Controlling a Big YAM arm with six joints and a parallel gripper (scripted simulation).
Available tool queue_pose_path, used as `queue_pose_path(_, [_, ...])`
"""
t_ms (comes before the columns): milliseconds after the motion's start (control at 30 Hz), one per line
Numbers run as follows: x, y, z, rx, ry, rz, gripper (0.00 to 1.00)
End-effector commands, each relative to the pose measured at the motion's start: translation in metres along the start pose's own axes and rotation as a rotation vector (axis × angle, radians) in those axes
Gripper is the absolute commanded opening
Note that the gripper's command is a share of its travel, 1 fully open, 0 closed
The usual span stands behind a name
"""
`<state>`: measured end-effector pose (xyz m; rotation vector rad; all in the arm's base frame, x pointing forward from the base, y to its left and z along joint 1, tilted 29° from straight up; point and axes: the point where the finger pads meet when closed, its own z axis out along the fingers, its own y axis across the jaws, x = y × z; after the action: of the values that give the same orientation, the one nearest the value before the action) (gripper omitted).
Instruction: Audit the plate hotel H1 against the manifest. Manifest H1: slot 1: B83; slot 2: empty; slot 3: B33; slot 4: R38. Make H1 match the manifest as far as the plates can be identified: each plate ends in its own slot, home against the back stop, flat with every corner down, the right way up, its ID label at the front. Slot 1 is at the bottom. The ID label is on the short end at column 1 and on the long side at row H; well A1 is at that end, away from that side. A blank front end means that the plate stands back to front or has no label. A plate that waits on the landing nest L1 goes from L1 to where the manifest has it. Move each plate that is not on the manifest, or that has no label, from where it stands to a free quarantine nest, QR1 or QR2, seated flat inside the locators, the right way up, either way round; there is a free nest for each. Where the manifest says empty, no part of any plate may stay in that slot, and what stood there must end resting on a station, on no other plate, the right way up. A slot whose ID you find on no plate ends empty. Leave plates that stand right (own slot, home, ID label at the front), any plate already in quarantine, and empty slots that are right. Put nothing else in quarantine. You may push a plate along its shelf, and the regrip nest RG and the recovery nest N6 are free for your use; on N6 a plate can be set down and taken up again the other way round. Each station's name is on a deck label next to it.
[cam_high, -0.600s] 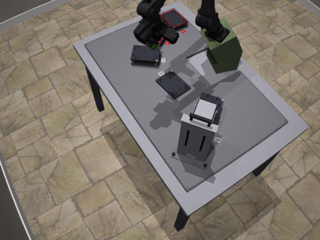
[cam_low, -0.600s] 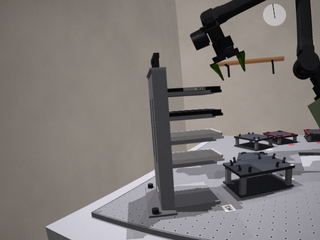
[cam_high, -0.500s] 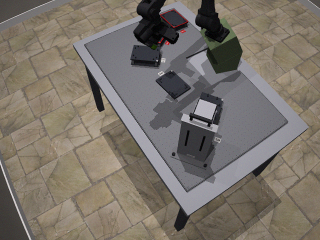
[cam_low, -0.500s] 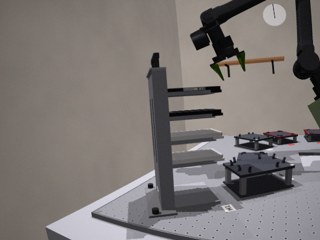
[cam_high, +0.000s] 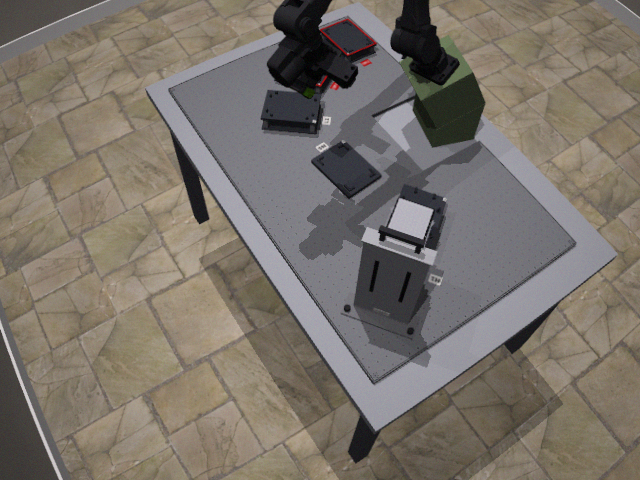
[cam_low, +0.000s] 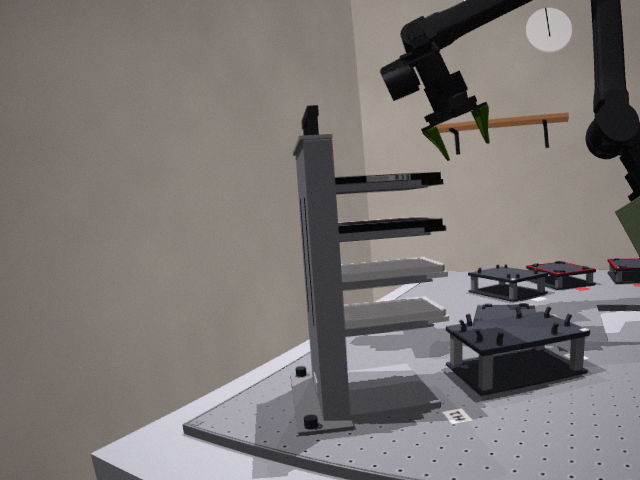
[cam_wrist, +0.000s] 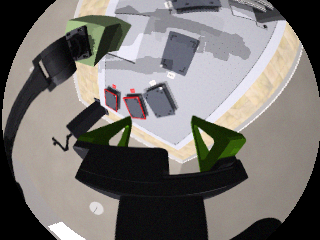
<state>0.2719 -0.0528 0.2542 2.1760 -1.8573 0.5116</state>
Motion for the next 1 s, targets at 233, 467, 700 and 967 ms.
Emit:
queue_pose_path(233, [-0.003, -0.001, 0.009, 0.070, -0.025, 0.264, 0.00])
queue_pose_path(467, [-0.011, -0.002, 0.024, 0.080, -0.045, 0.416, 0.00])
queue_pose_path(700, [-0.013, -0.001, 0.027, 0.112, -0.070, 0.578, 0.00])
queue_pose_path(967, [-0.021, -0.001, 0.041, 0.135, -0.109, 0.787, 0.00])
